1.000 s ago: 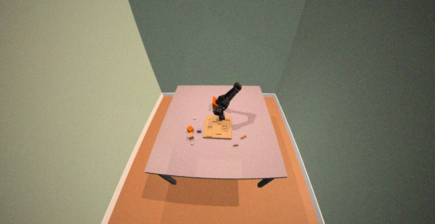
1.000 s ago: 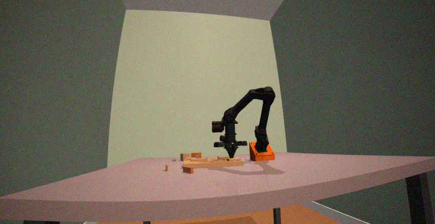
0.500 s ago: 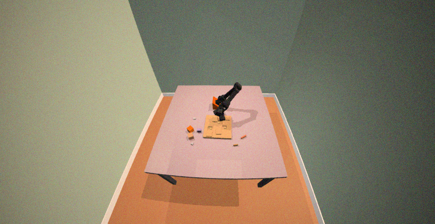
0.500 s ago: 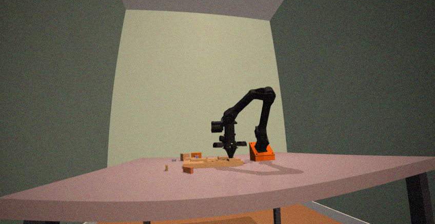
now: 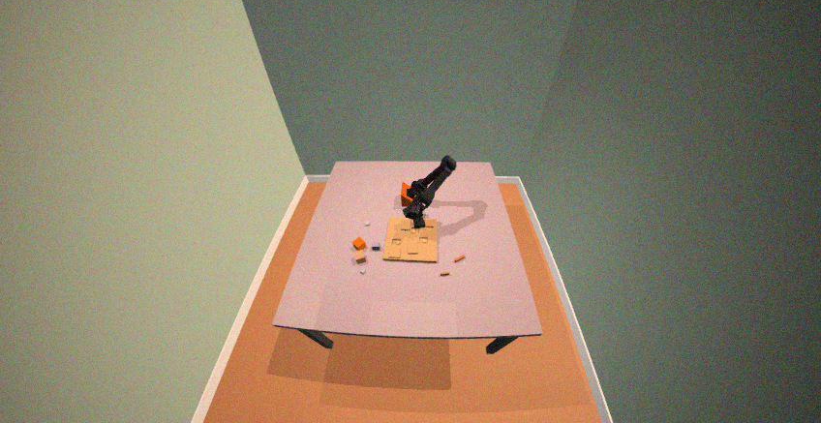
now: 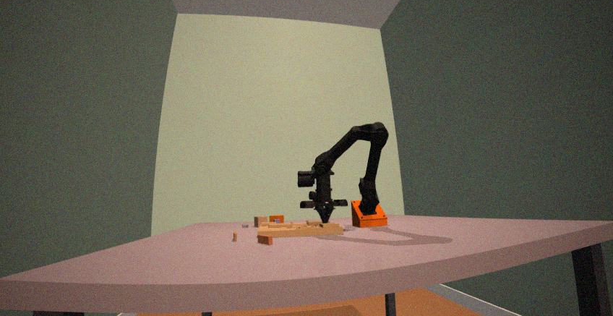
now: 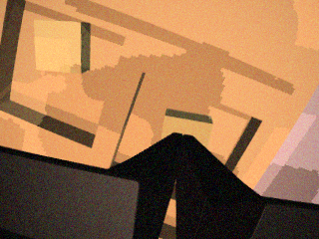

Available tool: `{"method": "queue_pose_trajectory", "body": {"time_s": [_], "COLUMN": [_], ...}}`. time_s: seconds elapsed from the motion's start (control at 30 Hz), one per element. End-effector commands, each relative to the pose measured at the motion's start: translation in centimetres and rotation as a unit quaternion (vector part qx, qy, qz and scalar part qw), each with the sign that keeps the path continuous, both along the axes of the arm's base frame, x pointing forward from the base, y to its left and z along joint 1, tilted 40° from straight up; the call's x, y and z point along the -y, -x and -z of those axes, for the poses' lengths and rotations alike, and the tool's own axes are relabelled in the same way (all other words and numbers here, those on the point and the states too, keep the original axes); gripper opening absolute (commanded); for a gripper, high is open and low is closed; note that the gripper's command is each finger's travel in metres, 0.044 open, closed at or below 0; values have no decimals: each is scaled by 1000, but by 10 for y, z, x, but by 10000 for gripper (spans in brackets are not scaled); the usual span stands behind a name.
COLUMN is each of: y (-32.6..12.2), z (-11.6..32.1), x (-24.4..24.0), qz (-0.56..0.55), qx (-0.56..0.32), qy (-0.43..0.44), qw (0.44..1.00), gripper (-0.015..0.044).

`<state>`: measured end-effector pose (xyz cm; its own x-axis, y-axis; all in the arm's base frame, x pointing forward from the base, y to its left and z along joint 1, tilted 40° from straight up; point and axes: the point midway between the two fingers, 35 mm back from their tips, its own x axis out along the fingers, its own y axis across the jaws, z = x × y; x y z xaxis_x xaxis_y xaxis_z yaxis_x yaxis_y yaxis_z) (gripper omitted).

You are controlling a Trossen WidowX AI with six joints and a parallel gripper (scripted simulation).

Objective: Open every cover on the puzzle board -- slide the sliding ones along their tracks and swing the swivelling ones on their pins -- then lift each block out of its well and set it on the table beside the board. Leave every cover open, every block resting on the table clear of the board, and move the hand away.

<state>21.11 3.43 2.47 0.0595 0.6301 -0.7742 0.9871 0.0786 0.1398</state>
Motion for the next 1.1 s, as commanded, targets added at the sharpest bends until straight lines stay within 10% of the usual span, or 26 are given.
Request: {"method": "queue_pose_trajectory", "body": {"time_s": [0.0, 1.07], "y": [-1, 1], "z": [-1, -9], "x": [-3, 10], "qz": [-2, -2], "qx": [3, 3], "qy": [-5, -5], "qw": [1000, 1000], "gripper": [0, 0]}}
